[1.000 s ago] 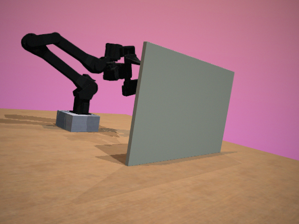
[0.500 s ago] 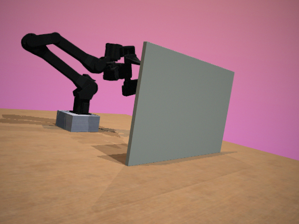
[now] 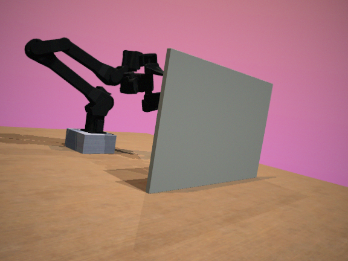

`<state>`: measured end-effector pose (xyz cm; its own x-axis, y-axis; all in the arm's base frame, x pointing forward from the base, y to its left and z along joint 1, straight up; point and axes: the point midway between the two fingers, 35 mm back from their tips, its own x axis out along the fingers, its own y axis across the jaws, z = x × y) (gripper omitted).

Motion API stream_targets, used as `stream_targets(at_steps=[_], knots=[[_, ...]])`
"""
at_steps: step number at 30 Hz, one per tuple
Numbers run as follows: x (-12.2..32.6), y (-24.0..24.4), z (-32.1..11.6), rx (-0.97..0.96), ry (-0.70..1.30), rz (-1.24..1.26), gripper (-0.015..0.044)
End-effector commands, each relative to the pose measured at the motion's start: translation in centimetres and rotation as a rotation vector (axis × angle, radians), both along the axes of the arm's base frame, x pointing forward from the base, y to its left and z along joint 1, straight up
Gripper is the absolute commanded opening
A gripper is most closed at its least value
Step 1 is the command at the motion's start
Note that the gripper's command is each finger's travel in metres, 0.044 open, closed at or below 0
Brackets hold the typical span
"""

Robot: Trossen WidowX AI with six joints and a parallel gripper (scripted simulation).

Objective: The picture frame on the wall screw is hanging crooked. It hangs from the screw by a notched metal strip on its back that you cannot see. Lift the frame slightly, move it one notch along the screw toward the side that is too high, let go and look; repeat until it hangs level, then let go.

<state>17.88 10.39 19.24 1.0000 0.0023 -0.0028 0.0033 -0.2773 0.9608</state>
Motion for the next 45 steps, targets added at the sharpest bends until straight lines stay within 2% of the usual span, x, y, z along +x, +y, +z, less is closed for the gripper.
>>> stream_targets(at_steps=[1, 39, 45], knots=[[0.0, 0.0, 0.0, 0.005, 0.0, -0.002, 0.026], [0.0, 0.0, 0.0, 0.005, 0.0, -0.002, 0.026], [2.4, 0.8, -1.1, -0.031, -0.001, -0.001, 0.026]])
